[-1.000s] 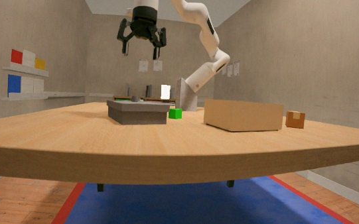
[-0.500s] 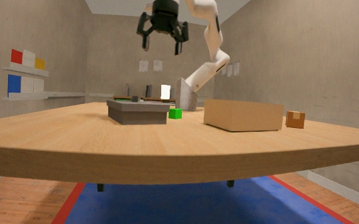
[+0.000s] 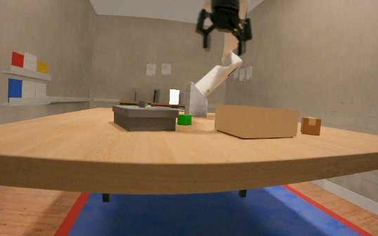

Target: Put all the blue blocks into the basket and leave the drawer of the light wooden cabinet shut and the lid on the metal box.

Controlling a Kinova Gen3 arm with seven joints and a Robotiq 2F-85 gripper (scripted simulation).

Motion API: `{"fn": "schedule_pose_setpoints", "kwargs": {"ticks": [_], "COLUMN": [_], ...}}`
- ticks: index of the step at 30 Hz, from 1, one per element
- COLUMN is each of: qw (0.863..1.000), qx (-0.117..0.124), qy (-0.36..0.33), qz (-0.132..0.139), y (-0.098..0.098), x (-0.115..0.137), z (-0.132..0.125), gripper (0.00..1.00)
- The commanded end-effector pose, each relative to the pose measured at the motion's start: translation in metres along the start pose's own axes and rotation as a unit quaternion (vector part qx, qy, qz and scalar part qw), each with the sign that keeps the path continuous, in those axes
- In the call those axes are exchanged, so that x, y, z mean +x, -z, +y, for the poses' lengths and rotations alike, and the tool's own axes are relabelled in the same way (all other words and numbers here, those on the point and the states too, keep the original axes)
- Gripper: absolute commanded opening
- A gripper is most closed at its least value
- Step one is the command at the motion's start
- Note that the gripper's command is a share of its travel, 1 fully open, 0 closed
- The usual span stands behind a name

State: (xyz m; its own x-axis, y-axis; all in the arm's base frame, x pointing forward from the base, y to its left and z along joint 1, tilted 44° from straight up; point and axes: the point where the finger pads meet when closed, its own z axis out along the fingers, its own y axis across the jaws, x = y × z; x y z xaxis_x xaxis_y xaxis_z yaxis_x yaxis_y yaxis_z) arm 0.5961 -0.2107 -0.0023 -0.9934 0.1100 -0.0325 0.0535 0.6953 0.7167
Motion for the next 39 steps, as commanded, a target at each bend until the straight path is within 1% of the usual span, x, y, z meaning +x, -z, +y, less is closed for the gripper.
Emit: {"fn": "schedule_pose_setpoints", "kwargs": {"ticks": [1, 6, 8, 11, 17, 23, 25, 28, 32, 39], "qw": [0.999, 0.994, 0.994, 0.989, 0.976, 0.96, 0.96, 0.952, 0.943, 0.933], "qx": [0.007, 0.005, 0.005, 0.005, 0.005, 0.006, 0.006, 0.007, 0.008, 0.009], "qy": [-0.048, -0.109, -0.109, -0.146, -0.218, -0.28, -0.28, -0.305, -0.332, -0.361], "qz": [-0.011, -0.01, -0.01, -0.009, -0.008, -0.007, -0.007, -0.007, -0.008, -0.009], "y": [0.002, -0.001, -0.001, -0.004, -0.011, -0.018, -0.018, -0.021, -0.024, -0.028], "x": [-0.014, -0.022, -0.022, -0.022, -0.014, 0.001, 0.001, 0.008, 0.018, 0.029], "z": [0.053, 0.12, 0.12, 0.159, 0.229, 0.284, 0.284, 0.305, 0.327, 0.349], "gripper": [1.0, 1.0, 1.0, 1.0, 1.0, 1.0, 1.0, 1.0, 1.0, 1.0]}}
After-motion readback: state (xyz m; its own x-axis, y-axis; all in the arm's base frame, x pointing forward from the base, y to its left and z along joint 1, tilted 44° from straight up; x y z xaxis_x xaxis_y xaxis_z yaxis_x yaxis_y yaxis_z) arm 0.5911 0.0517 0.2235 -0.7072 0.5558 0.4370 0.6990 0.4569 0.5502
